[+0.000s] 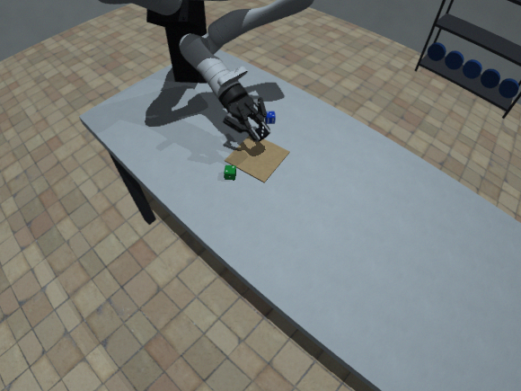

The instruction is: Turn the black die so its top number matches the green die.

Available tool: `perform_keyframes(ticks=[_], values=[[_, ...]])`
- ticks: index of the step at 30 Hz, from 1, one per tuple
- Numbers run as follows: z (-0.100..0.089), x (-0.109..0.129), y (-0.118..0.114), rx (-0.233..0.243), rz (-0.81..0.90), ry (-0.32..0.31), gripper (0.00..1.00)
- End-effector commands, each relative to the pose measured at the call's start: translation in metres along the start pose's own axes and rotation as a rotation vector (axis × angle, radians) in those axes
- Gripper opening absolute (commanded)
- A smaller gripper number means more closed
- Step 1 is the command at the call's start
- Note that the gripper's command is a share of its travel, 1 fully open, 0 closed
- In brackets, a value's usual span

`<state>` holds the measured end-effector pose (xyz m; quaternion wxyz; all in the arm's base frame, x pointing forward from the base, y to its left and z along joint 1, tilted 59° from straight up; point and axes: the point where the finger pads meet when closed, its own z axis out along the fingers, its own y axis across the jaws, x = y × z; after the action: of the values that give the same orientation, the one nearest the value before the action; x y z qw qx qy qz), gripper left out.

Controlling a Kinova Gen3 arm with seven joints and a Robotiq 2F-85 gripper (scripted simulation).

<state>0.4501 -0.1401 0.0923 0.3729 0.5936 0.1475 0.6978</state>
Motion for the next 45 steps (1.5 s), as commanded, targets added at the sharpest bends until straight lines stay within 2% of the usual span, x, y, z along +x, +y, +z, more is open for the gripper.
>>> perform_keyframes(ticks=[1,12,22,45], values=[[0.002,-0.005,0.0,-0.001,0.0,0.0,0.26],[0.019,-0.036,0.0,-0.001,0.0,0.0,0.26],[0.028,-0.053,0.0,-0.001,0.0,0.0,0.26],[0.029,-0.056,0.0,-0.001,0.0,0.0,0.26]])
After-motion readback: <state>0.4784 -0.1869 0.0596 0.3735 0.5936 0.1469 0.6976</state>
